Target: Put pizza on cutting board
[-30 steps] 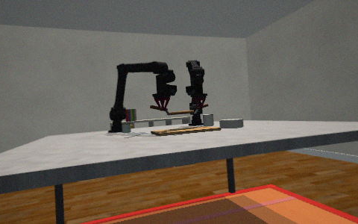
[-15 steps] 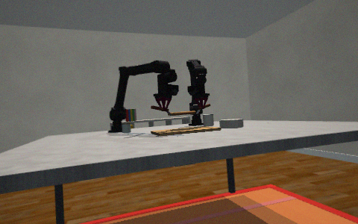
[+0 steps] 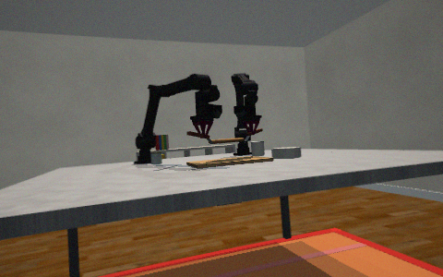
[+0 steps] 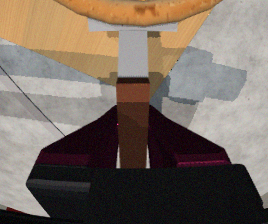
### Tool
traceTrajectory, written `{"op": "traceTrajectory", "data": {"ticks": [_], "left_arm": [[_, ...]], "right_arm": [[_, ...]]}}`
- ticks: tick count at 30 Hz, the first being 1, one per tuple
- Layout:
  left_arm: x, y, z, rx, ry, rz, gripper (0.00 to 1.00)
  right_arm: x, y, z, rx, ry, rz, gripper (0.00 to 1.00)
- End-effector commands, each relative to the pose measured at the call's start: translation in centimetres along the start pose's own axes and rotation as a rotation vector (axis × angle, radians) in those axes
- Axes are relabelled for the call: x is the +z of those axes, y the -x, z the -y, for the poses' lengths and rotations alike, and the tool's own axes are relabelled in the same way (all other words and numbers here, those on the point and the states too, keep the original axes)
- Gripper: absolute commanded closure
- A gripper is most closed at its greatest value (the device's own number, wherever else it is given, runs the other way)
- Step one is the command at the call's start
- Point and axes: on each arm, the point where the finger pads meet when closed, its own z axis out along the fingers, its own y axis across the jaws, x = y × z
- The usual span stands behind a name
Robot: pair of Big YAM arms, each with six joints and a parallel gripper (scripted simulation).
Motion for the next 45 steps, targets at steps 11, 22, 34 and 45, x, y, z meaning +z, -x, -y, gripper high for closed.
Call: {"op": "traceTrajectory", "data": {"ticks": [11, 22, 34, 45], "left_arm": [[-1.2, 1.7, -0.7, 0.011, 0.051, 0.047, 0.94], [1.3, 1.8, -0.6, 0.005, 0.036, 0.032, 0.94], [3.9, 1.5, -0.1, 0.007, 0.02, 0.012, 0.94], [3.3, 2.1, -0.9, 0.005, 0.056, 0.045, 0.94]], "right_arm": [[-1.1, -0.8, 0.3, 0.0, -0.046, -0.001, 0.94], [3.3, -0.1, 0.6, -0.004, -0.012, 0.002, 0.94], [5.0, -0.2, 0.5, -0.014, -0.01, -0.013, 0.94], [6.2, -1.0, 0.3, 0.003, -0.012, -0.016, 0.94]]}}
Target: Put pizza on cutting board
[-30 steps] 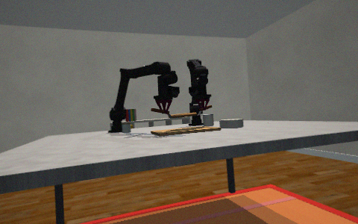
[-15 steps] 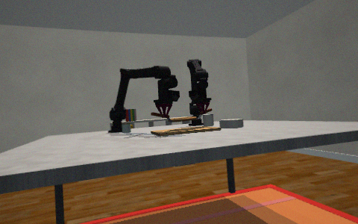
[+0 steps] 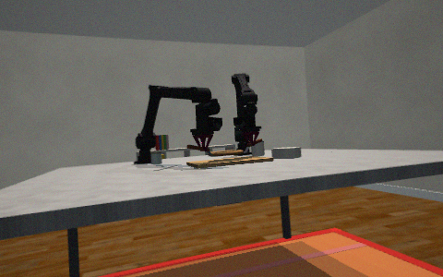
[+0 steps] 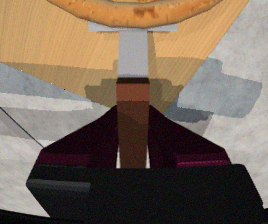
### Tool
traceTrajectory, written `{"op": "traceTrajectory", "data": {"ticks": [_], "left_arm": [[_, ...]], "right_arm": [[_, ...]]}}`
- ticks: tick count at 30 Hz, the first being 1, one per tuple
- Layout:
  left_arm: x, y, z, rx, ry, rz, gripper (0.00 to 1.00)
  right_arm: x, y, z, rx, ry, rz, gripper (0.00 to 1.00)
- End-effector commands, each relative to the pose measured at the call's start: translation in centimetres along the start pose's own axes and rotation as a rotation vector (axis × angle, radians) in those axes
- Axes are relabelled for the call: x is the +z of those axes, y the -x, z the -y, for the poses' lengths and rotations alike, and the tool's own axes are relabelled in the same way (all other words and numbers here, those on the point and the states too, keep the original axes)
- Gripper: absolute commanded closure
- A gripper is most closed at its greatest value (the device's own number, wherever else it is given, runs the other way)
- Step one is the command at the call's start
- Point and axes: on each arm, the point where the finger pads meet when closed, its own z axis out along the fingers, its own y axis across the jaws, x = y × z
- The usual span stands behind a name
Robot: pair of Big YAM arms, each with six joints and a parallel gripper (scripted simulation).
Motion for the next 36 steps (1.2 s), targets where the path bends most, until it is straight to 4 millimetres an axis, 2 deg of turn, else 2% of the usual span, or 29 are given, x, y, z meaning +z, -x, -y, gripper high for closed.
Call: {"op": "traceTrajectory", "data": {"ticks": [1, 2, 3, 4, 6, 10, 12, 14, 16, 17, 19, 20, 21, 23, 24, 33, 36], "left_arm": [[-2.4, 1.7, -1.2, 0.003, 0.055, 0.055, 0.94], [-2.4, 1.7, -1.2, 0.003, 0.055, 0.055, 0.94], [-1.0, 1.2, -0.7, -0.003, 0.038, 0.038, 0.94], [0.5, 1.1, -0.2, 0.004, 0.017, 0.016, 0.94], [0.8, 1.2, -0.2, 0.006, 0.015, 0.016, 0.94], [0.0, 1.7, -0.6, 0.004, 0.041, 0.035, 0.94], [1.6, 1.1, -0.5, -0.005, 0.017, 0.017, 0.94], [2.0, 1.3, -0.2, 0.004, 0.015, 0.016, 0.94], [1.4, 1.7, -0.5, 0.004, 0.031, 0.029, 0.94], [0.3, 2.0, -0.9, 0.008, 0.05, 0.048, 0.94], [0.3, 2.0, -0.9, 0.008, 0.05, 0.048, 0.94], [0.7, 1.5, -1.0, -0.005, 0.047, 0.043, 0.94], [0.1, 1.3, -0.7, -0.004, 0.052, 0.049, 0.94], [-0.8, 2.0, -1.4, -0.001, 0.069, 0.067, 0.94], [0.2, 2.3, -0.8, -0.009, 0.023, -0.017, 0.94], [-2.5, 3.4, -0.8, -0.014, 0.022, -0.207, 0.94], [-2.8, 3.2, -1.4, 0.0, 0.037, -0.194, 0.94]], "right_arm": [[0.5, -0.9, 0.5, 0.004, -0.009, -0.002, 0.94], [0.5, -0.9, 0.5, 0.004, -0.009, -0.002, 0.94], [-0.3, -0.6, 0.7, 0.002, -0.033, -0.008, 0.94], [1.3, -0.9, 0.5, -0.001, -0.012, 0.0, 0.94], [1.8, -0.7, 0.4, -0.006, -0.008, -0.003, 0.94], [2.5, -0.9, 0.4, -0.002, -0.007, 0.003, 0.94], [2.8, -0.7, 0.4, 0.001, -0.006, -0.007, 0.94], [3.1, -0.4, 0.5, -0.006, -0.007, -0.006, 0.94], [3.3, -0.5, 0.4, -0.007, -0.008, -0.01, 0.94], [1.7, -0.3, 0.9, -0.004, -0.023, -0.014, 0.94], [1.7, -0.3, 0.9, -0.004, -0.023, -0.014, 0.94], [0.3, -0.1, 1.1, -0.001, -0.04, -0.012, 0.94], [0.8, 0.3, 1.0, -0.012, -0.035, -0.011, 0.94], [0.5, 0.4, 1.1, -0.01, -0.035, -0.012, 0.94], [0.5, 0.4, 1.1, -0.01, -0.035, -0.012, 0.94], [0.4, 0.5, 1.0, -0.011, -0.035, -0.014, 0.94], [0.4, 0.5, 1.0, -0.012, -0.035, -0.014, 0.94]]}}
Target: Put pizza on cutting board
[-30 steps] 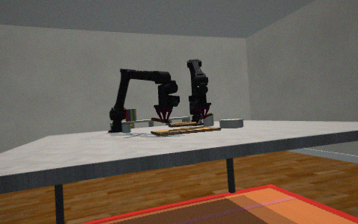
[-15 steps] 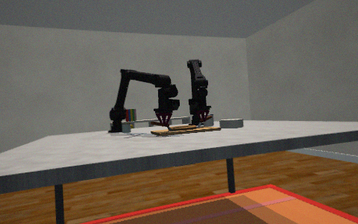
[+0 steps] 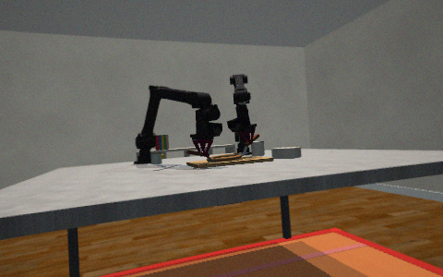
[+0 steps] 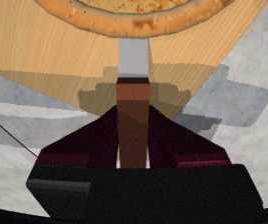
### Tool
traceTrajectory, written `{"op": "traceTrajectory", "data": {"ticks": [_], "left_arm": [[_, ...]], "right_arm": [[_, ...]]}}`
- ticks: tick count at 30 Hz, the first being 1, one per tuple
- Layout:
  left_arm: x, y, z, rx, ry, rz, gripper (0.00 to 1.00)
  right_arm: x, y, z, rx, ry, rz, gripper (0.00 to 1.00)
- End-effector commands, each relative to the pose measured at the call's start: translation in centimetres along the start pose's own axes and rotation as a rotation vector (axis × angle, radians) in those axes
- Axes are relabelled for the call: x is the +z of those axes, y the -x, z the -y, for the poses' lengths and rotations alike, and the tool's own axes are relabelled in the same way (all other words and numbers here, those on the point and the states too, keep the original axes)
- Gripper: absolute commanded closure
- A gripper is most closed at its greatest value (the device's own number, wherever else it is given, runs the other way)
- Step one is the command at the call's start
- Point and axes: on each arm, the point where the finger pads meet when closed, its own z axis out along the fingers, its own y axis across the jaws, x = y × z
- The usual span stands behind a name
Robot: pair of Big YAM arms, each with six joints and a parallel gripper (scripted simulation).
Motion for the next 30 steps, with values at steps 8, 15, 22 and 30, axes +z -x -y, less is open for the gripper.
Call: {"op": "traceTrajectory", "data": {"ticks": [8, 15, 22, 30], "left_arm": [[-2.7, -1.2, -1.2, -0.026, 0.033, 0.008, 0.94], [-3.1, -2.0, -1.6, -0.037, 0.041, 0.017, 0.94], [-2.7, -2.9, -1.3, -0.027, 0.042, 0.009, 0.94], [-1.8, -4.3, -1.2, -0.028, 0.035, 0.001, 0.94]], "right_arm": [[-2.0, 0.6, 1.1, -0.012, -0.035, -0.006, 0.94], [-2.0, 0.6, 1.1, -0.012, -0.035, -0.006, 0.94], [-2.1, 0.6, 1.1, -0.012, -0.035, -0.006, 0.94], [-2.1, 0.6, 1.1, -0.012, -0.035, -0.006, 0.94]]}}
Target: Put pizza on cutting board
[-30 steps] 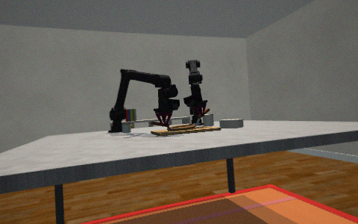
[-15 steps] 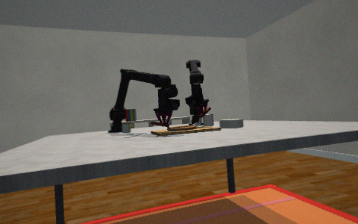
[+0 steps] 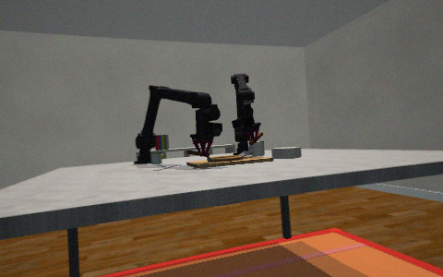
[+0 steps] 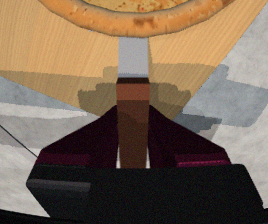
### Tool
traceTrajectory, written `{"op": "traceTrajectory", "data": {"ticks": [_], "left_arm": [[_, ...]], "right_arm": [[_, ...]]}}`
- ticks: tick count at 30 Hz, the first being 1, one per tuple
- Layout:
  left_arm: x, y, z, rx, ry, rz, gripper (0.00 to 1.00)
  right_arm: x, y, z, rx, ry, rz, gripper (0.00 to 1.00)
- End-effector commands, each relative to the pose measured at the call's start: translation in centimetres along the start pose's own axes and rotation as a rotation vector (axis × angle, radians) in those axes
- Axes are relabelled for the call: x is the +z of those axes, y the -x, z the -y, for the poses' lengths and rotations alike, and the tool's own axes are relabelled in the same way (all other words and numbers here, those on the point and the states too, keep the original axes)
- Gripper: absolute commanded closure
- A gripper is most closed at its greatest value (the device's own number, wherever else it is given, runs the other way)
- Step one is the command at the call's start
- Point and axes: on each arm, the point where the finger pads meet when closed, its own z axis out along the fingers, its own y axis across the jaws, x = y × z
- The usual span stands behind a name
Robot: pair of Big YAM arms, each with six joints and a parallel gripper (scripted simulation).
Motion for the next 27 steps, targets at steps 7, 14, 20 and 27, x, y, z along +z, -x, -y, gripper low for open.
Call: {"op": "traceTrajectory", "data": {"ticks": [7, 14, 20, 27], "left_arm": [[-1.8, -1.3, -0.8, -0.008, 0.038, 0.043, 0.94], [-1.4, -2.4, -1.1, -0.013, 0.039, 0.044, 0.94], [-1.9, -2.1, -0.9, -0.004, 0.053, 0.054, 0.94], [-2.8, -2.3, -1.9, -0.018, 0.069, 0.074, 0.94]], "right_arm": [[-2.0, 0.6, 1.2, -0.011, -0.036, -0.006, 0.94], [-2.0, 0.6, 1.2, -0.011, -0.036, -0.006, 0.94], [-2.0, 0.6, 1.2, -0.011, -0.036, -0.006, 0.94], [-2.0, 0.6, 1.2, -0.011, -0.036, -0.005, 0.94]]}}
